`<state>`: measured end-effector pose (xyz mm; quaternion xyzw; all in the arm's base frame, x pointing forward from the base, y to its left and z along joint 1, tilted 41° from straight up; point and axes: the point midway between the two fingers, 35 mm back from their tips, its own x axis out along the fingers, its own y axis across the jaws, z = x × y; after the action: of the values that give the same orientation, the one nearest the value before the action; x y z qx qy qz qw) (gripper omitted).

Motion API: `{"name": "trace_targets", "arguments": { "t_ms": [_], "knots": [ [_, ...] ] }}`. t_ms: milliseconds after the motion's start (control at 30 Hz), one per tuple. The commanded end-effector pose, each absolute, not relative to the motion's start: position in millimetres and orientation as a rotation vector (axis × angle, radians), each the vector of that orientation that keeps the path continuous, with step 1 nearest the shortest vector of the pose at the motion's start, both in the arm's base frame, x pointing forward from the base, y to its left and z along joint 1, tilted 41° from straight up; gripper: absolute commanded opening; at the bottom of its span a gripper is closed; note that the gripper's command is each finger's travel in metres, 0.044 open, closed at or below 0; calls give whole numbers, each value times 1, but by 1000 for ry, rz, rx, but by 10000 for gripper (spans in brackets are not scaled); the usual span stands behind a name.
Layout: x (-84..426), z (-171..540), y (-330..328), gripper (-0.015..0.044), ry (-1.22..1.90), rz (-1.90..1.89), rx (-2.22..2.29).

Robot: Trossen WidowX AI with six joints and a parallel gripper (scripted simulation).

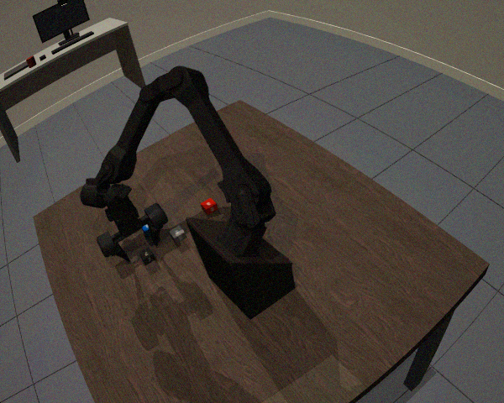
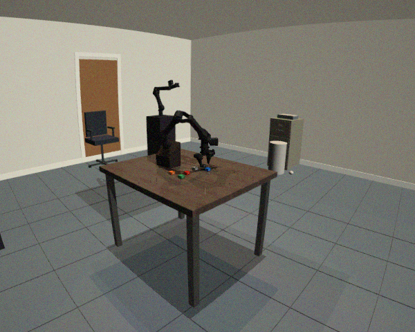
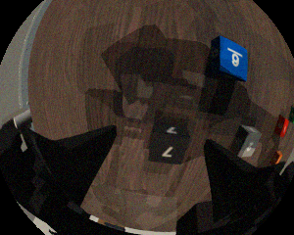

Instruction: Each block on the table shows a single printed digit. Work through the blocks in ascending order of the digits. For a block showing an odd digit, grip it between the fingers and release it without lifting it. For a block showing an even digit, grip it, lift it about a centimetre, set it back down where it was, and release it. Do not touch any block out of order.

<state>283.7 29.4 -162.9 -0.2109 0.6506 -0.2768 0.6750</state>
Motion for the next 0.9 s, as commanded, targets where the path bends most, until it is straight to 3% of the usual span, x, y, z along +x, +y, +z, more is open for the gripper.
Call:
{"name": "trace_targets", "arguments": {
  "t_ms": [0,33,400,867],
  "knots": [
    [280,-168,23,400,1472,-625,-486],
    [280,-168,23,400,1472,-625,-486],
    [280,-168,23,120,1472,-625,-486],
    [280,-168,23,120,1472,-625,-486]
  ]
}}
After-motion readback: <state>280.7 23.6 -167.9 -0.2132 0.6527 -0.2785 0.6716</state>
